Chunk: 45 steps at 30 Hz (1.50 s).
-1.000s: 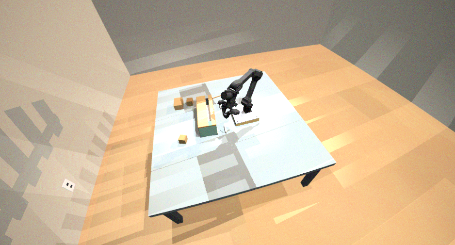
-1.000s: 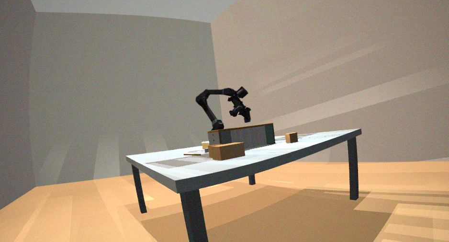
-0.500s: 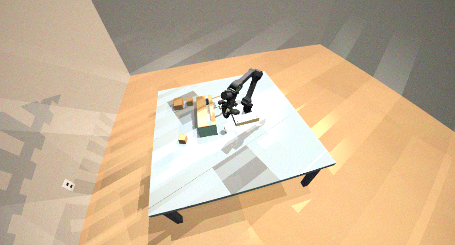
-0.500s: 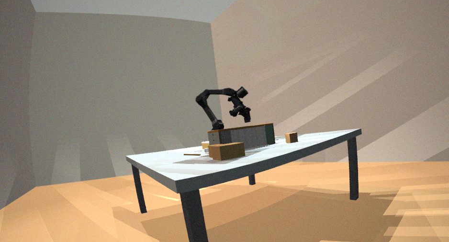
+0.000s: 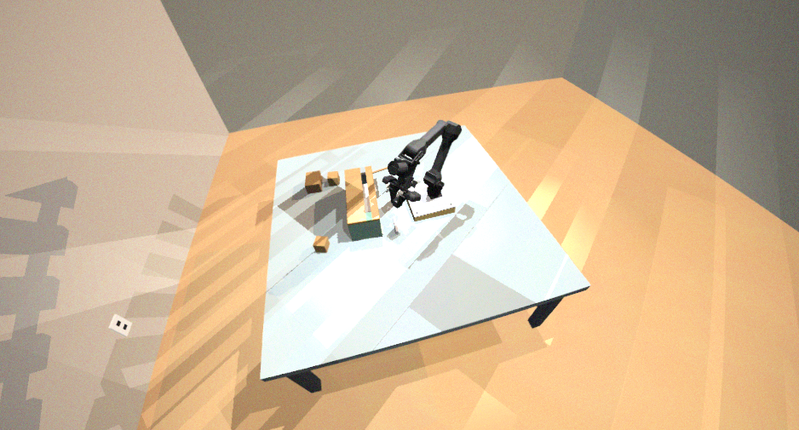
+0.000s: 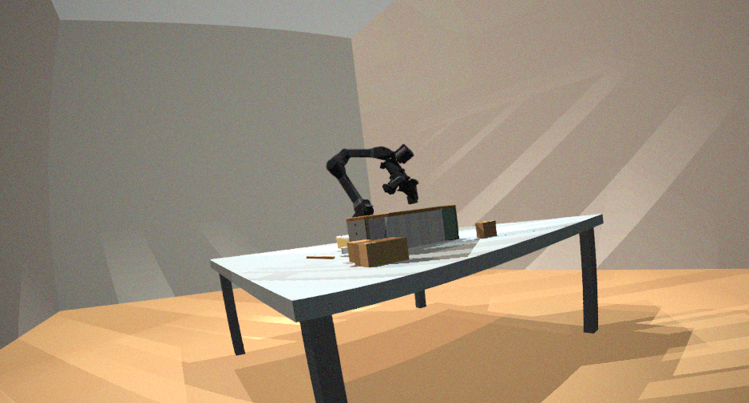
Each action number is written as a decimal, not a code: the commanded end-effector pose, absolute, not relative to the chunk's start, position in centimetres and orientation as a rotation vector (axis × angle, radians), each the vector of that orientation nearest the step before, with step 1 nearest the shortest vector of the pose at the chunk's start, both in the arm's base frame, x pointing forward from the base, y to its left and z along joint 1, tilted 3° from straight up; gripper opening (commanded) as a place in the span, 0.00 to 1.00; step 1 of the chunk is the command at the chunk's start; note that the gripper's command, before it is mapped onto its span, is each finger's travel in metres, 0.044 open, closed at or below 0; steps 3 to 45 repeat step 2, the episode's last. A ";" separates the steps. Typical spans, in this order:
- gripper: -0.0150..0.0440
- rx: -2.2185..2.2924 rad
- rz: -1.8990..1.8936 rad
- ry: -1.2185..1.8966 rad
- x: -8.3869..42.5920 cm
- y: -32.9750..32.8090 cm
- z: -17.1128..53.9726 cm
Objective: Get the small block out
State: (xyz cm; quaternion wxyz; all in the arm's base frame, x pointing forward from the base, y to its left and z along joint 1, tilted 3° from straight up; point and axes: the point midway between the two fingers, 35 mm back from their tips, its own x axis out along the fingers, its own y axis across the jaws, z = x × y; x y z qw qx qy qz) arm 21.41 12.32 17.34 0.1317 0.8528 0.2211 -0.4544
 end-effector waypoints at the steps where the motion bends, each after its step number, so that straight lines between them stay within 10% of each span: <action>1: 0.25 2.477 -1.312 0.651 21.4 12.4 17.6; 45: 0.25 2.477 -1.312 0.651 21.4 12.4 17.6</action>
